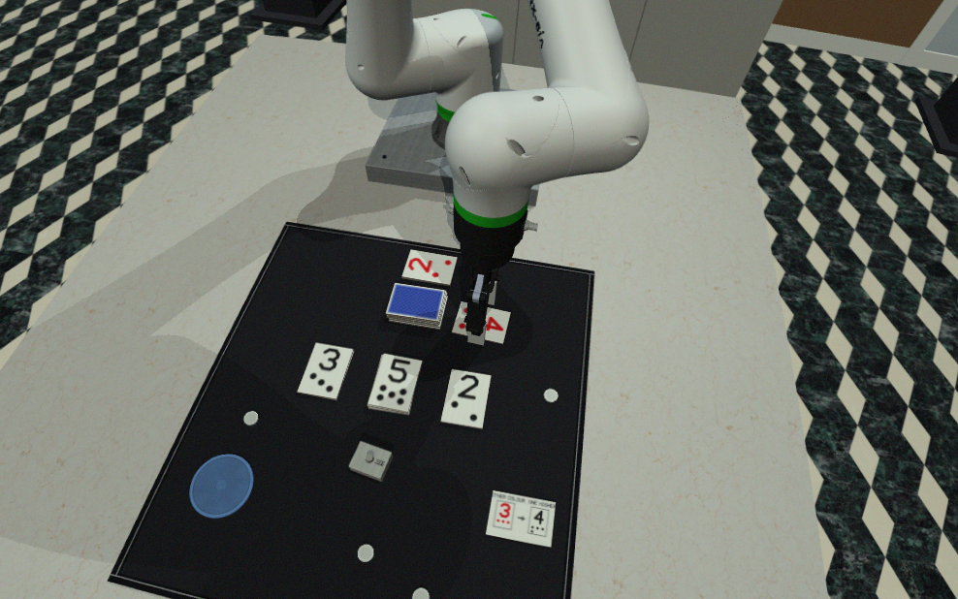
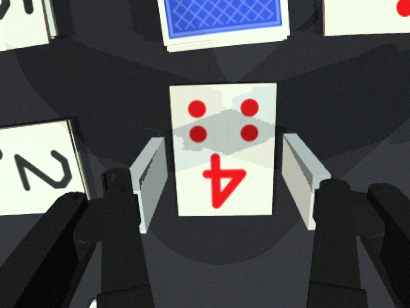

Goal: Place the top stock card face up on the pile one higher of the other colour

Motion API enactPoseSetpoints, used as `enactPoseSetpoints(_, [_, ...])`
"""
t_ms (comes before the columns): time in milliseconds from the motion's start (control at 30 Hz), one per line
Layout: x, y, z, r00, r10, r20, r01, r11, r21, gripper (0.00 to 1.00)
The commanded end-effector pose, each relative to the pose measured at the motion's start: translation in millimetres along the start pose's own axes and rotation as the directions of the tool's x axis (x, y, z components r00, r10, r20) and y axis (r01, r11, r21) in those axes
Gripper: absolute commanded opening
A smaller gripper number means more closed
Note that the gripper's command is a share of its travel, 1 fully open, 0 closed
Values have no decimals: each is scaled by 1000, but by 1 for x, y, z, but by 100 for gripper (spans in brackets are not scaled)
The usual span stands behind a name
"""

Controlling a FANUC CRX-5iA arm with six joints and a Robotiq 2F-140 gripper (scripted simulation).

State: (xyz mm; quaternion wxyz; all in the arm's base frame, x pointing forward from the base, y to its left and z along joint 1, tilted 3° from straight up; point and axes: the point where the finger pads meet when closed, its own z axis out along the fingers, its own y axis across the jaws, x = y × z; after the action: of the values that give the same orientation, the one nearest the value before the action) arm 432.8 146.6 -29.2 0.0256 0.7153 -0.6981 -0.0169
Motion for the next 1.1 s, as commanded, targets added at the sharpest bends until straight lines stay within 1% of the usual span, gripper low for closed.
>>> enactPoseSetpoints(0, [0, 0, 0, 1000, 0, 0, 0, 1000, 0, 50])
enactPoseSetpoints(633, [0, 0, 3, 1000, 0, 0, 0, 1000, 0, 50])
enactPoseSetpoints(667, [0, 0, 3, 1000, 0, 0, 0, 1000, 0, 43])
enactPoseSetpoints(1067, [0, 0, 3, 1000, 0, 0, 0, 1000, 0, 43])
